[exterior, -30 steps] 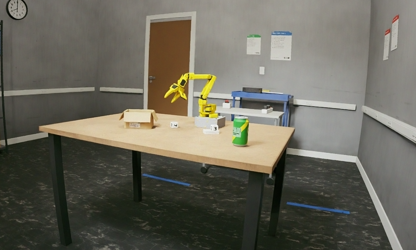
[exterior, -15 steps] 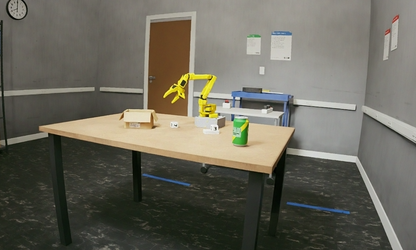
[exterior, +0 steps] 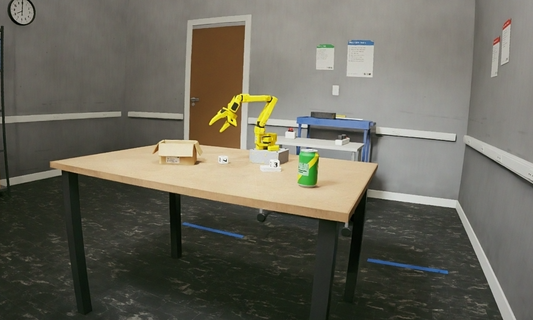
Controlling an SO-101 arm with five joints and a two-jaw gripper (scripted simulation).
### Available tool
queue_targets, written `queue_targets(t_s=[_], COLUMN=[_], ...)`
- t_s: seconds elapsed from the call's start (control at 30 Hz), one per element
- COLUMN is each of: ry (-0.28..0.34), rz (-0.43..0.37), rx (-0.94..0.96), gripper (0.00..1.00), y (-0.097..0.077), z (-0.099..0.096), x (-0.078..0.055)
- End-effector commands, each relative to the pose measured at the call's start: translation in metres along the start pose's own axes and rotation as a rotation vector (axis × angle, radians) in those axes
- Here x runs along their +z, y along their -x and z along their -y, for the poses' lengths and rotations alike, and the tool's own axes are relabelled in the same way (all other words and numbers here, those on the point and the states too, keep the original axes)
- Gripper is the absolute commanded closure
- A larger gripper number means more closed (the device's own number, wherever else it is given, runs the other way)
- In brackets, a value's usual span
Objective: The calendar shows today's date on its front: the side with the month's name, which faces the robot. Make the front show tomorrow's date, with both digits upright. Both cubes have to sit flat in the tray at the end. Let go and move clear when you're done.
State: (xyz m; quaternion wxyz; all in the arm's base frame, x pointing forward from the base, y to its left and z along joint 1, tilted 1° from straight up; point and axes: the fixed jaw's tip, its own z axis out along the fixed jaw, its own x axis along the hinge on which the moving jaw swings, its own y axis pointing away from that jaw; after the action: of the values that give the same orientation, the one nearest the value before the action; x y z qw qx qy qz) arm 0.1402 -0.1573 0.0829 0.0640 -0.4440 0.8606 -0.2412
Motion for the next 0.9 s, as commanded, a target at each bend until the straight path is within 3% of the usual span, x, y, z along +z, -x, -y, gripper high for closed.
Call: queue_targets(t_s=[0.0,0.27,0.33,0.57,0.7,0.87], ry=[0.038,0.241,0.241,0.426,0.476,0.485], rz=[0.015,0.057,0.057,0.095,0.106,0.108], rx=[-0.001,-0.001,-0.001,-0.002,-0.002,-0.002], gripper=[0.65,0.65,0.65,0.65,0.65,0.65], y=[0.004,0.01,0.01,0.016,0.018,0.018], z=[-0.007,-0.034,-0.034,-0.064,-0.072,-0.074], x=[0.006,0.03,0.03,0.047,0.051,0.052])
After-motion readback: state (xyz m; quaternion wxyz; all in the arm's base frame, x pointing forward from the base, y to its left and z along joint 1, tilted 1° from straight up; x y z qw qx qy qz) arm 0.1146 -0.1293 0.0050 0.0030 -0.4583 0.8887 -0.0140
